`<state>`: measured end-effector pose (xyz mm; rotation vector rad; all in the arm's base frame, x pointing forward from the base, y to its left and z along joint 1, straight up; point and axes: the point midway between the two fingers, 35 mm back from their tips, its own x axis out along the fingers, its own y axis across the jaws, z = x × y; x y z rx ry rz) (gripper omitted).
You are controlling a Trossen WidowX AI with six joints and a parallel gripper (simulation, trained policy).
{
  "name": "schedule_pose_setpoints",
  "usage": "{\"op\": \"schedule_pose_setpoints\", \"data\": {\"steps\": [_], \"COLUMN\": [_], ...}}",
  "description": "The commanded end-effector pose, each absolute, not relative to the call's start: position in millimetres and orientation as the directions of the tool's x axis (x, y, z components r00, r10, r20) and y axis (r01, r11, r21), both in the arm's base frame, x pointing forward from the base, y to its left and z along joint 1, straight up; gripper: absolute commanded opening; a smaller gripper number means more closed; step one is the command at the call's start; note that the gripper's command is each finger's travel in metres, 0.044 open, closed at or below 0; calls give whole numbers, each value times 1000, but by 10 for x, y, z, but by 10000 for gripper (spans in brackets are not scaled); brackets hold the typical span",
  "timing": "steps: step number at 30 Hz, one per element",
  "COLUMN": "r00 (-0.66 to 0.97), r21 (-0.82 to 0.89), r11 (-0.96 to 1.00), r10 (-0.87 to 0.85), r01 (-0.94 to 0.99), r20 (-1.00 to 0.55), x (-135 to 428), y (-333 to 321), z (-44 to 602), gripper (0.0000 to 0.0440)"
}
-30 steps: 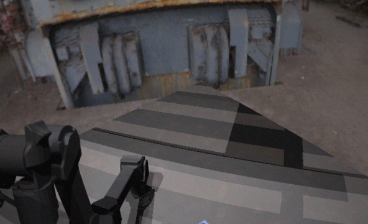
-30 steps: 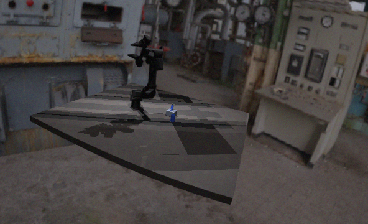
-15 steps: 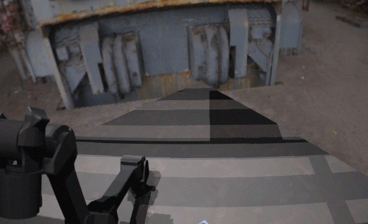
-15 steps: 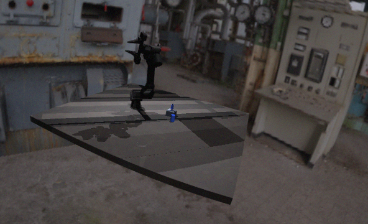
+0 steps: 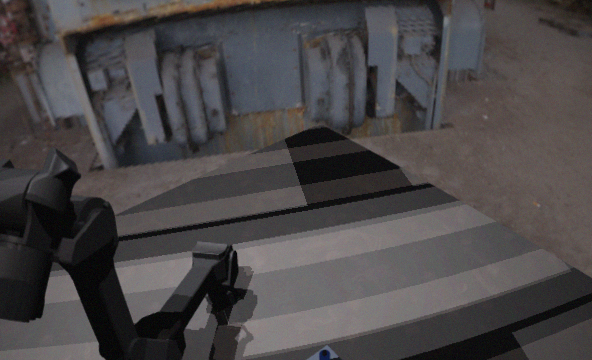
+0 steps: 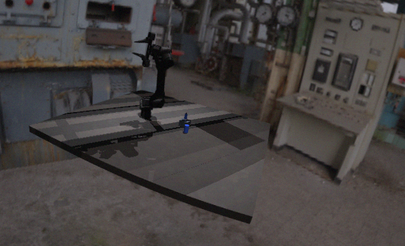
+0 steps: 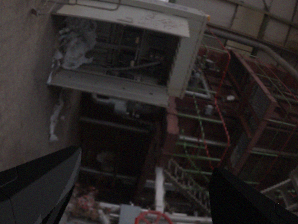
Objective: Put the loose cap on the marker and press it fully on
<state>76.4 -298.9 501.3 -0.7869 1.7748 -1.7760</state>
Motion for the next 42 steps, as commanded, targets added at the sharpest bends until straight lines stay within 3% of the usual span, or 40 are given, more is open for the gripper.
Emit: {"op": "schedule_pose_setpoints", "data": {"steps": [1, 42], "r00": [-717, -807], "r21": [-999, -898], "r11": [-44, -381], "r10": [-695, -588], "r01": [-19, 221], "r20": [44, 51], "x": [695, -40], "y": [-2958, -2448], "z": [5021, 5083], "gripper": [286, 316]}}
